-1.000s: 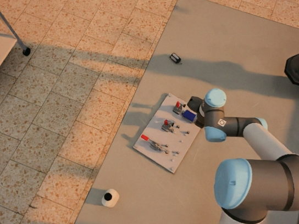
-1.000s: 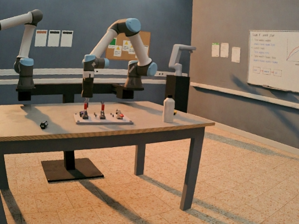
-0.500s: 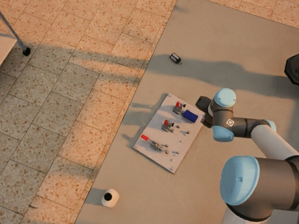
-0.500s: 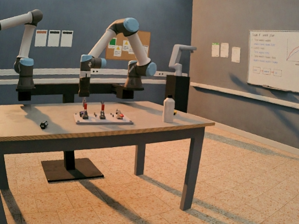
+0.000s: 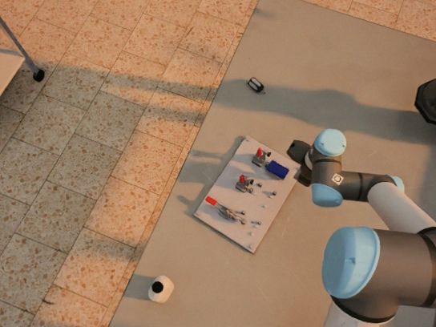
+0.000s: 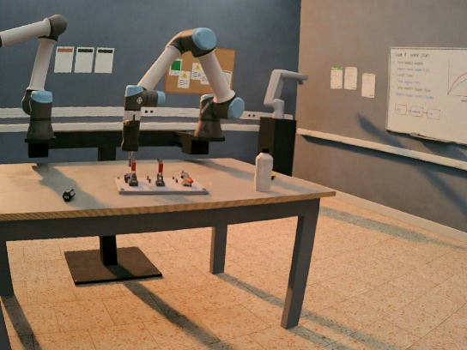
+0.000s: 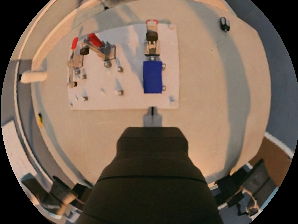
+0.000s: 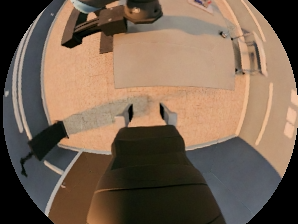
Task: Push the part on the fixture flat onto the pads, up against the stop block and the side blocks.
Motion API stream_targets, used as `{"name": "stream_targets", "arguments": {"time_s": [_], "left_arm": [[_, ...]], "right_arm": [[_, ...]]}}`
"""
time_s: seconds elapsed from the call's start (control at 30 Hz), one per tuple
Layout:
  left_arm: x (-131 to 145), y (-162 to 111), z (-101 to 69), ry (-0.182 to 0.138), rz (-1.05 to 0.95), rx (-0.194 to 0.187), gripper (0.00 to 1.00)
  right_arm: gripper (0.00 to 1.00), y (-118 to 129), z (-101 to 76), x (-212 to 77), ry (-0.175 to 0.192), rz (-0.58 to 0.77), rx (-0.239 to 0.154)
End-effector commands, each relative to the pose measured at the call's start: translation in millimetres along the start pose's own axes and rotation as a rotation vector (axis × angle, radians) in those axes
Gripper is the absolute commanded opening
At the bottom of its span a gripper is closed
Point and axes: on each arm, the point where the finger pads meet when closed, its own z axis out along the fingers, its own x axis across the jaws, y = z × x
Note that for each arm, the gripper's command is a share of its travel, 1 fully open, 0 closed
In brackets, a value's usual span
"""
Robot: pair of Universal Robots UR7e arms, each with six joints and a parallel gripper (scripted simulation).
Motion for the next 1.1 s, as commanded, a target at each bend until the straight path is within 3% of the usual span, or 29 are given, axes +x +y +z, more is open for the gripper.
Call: {"name": "stream_targets", "arguments": {"time_s": [0.0,0.47,1.07], "left_arm": [[-1,2,8.2,-0.004,0.002,-0.002,0.00],[0,2,33.0,-0.002,0.002,-0.001,0.00],[1,3,35.2,-0.002,0.003,-0.001,0.00]], "right_arm": [[1.00,-1,0.3,-1,0.001,0.001,0.001],[1.00,-1,0.3,-1,0.001,0.001,0.001],[1.00,-1,0.3,-1,0.001,0.001,0.001]]}}
